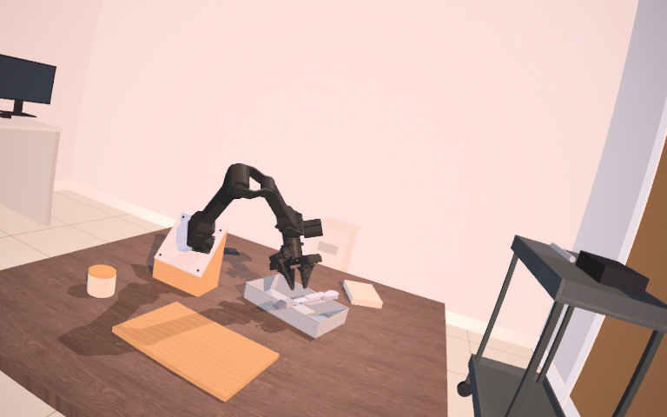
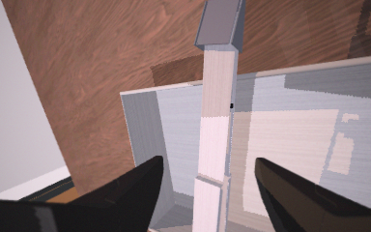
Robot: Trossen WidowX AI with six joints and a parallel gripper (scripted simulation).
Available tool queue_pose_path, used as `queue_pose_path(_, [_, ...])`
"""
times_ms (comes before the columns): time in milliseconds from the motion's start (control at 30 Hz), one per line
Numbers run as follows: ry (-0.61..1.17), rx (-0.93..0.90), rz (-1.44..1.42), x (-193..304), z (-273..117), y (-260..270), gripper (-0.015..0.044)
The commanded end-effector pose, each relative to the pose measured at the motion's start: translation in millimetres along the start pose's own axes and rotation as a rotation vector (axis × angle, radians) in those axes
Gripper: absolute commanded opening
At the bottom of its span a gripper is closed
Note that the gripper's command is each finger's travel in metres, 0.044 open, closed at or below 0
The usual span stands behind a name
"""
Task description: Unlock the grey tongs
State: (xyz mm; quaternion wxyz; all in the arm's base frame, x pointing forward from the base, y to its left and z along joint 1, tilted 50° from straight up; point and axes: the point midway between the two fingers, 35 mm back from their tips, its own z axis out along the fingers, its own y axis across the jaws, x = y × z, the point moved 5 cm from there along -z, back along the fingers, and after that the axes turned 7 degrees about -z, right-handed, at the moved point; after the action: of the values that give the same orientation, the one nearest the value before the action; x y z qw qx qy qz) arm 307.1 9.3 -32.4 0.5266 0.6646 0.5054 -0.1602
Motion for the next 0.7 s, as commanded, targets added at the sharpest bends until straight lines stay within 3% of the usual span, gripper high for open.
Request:
queue_pose_path(0, [-0.009,0.0,0.021,0,1,-2,0.026])
queue_pose_path(667, [-0.002,0.008,0.022,4,15,-7,0.026])
